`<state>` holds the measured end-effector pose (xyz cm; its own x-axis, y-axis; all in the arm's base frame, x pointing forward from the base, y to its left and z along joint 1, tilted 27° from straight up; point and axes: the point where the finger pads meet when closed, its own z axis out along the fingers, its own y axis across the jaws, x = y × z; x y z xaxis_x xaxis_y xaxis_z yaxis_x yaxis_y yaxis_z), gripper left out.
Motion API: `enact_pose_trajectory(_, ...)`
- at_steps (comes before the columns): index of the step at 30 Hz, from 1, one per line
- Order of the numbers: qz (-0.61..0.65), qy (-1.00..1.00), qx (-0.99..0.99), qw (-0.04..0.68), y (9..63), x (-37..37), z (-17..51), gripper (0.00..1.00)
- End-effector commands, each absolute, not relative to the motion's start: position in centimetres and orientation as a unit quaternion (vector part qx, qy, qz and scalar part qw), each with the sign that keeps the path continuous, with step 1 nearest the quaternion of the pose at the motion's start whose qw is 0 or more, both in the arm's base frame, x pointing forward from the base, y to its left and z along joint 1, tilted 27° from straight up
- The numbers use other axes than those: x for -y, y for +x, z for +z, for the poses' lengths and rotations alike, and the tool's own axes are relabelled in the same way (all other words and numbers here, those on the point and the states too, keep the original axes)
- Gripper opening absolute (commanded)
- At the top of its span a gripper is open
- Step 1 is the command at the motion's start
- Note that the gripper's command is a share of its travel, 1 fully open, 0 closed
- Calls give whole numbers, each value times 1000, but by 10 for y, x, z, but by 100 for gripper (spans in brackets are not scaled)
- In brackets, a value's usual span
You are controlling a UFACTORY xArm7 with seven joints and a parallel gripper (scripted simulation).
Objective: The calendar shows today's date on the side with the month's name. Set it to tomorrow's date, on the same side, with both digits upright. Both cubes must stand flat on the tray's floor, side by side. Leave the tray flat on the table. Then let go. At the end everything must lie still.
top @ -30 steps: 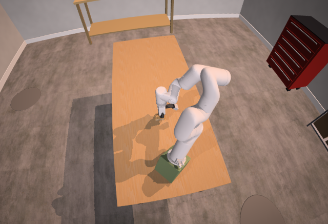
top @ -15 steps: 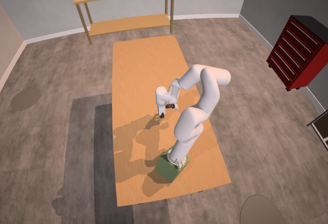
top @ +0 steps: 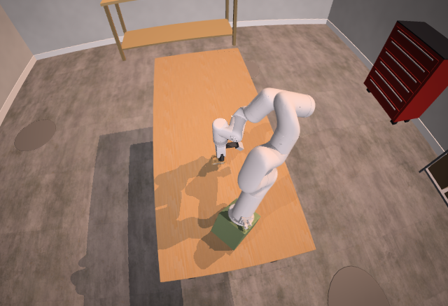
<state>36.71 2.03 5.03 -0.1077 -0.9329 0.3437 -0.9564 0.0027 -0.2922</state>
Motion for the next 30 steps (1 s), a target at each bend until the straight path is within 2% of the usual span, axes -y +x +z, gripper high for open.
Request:
enact_pose_trajectory(1, 231, 668, 707, 24, 368, -21, 50, 29)
enact_pose_trajectory(30, 231, 668, 707, 24, 371, -18, 43, 29)
